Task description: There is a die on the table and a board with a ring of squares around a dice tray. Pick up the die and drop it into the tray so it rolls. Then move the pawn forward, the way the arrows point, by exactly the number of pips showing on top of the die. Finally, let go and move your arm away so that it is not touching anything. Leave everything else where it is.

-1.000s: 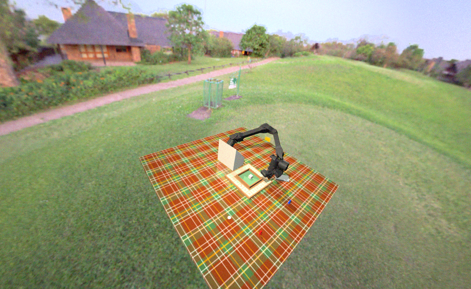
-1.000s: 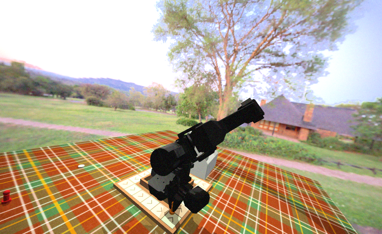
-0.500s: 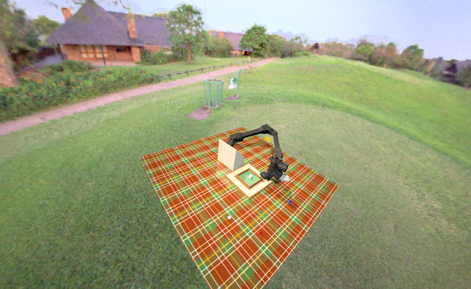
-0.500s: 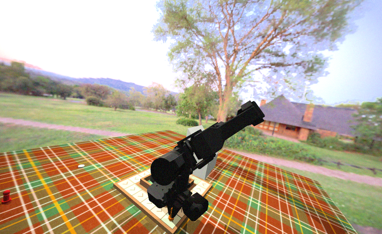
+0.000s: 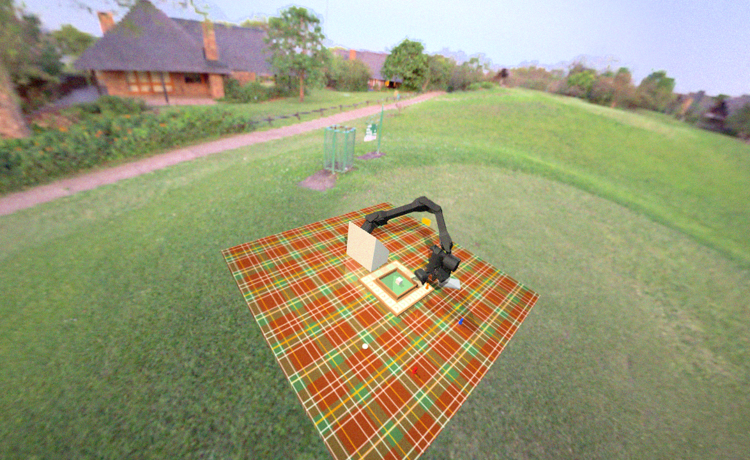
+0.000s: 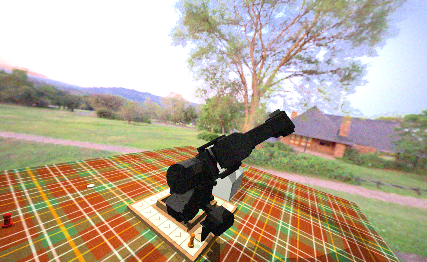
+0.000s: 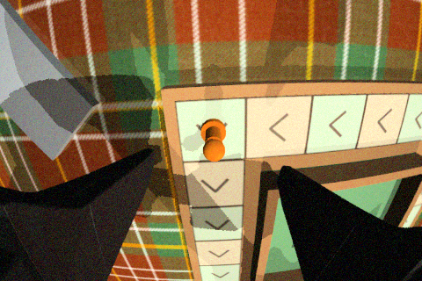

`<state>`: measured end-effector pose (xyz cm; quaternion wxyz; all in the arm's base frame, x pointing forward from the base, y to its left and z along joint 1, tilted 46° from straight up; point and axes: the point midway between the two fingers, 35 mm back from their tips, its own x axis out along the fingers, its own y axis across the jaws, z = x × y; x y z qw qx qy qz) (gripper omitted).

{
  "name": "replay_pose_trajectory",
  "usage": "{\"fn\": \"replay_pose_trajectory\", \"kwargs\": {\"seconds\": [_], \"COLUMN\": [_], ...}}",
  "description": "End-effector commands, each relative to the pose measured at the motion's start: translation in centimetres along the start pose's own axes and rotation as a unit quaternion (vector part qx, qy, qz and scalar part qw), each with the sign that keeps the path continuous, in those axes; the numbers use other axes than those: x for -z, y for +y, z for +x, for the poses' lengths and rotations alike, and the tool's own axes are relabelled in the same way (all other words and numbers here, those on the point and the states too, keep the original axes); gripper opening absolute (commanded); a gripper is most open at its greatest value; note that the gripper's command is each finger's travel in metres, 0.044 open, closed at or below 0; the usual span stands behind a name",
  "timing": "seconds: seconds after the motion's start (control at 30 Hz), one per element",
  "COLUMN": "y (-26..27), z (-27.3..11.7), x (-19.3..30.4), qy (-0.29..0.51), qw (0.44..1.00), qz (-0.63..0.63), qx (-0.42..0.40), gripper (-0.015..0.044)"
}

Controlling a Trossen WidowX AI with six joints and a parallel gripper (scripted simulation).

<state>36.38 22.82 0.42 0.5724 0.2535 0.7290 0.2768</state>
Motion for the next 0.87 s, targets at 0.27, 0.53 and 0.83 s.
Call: {"fn": "replay_pose_trajectory", "kwargs": {"seconds": [0.27,0.53,0.83], "y": [-6.1,-13.7,-12.0], "z": [-6.4,-10.1,-9.7], "x": [3.4,13.9,9.9], "qy": [-0.016,-0.009,-0.020], "qw": [0.999,0.998,0.998], "qz": [-0.025,-0.068,-0.049], "qx": [0.014,0.015,0.018], "gripper": [0.0440,0.0440,0.0440]}}
